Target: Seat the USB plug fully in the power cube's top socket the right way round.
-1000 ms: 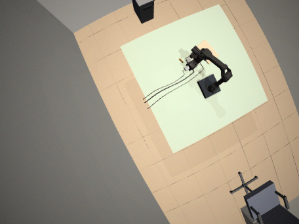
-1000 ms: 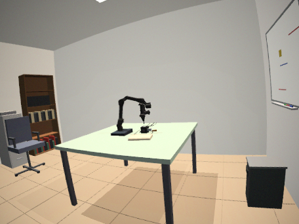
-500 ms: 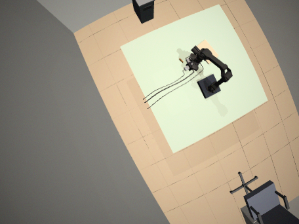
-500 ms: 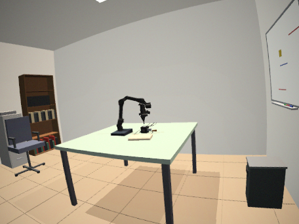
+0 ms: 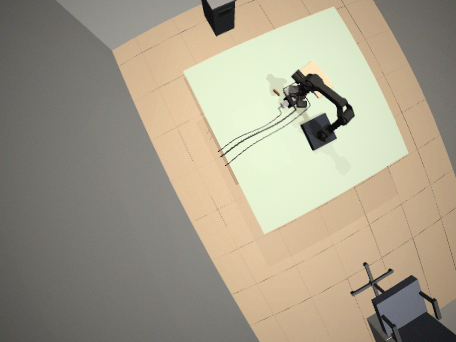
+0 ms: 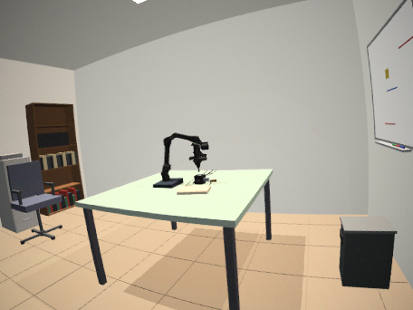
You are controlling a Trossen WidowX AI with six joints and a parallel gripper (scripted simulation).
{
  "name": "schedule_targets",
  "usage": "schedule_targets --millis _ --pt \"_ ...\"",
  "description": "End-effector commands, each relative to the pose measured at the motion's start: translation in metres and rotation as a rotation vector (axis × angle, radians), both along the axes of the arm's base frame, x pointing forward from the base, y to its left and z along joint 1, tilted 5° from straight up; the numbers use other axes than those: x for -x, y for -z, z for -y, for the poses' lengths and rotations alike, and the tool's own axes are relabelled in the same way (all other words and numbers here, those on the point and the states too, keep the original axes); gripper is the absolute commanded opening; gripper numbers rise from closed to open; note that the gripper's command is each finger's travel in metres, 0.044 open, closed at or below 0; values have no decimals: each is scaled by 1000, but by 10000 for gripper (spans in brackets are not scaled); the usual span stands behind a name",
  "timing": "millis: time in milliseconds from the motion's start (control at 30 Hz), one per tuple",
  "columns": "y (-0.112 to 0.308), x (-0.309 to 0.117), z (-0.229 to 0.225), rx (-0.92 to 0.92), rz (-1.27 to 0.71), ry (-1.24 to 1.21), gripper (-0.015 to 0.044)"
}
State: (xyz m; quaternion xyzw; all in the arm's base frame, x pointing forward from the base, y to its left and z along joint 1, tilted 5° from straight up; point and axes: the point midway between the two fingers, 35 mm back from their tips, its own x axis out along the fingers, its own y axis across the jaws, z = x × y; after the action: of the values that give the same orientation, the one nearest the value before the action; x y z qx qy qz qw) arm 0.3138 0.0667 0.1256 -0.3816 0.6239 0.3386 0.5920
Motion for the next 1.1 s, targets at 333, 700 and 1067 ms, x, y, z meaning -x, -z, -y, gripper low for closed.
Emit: schedule_targets --millis 333,700,1067 --pt "0 0 0 -3 -29 -382 0" --pt "0 0 0 -5 -46 -604 0" --pt "0 0 0 -5 -45 -601 0"
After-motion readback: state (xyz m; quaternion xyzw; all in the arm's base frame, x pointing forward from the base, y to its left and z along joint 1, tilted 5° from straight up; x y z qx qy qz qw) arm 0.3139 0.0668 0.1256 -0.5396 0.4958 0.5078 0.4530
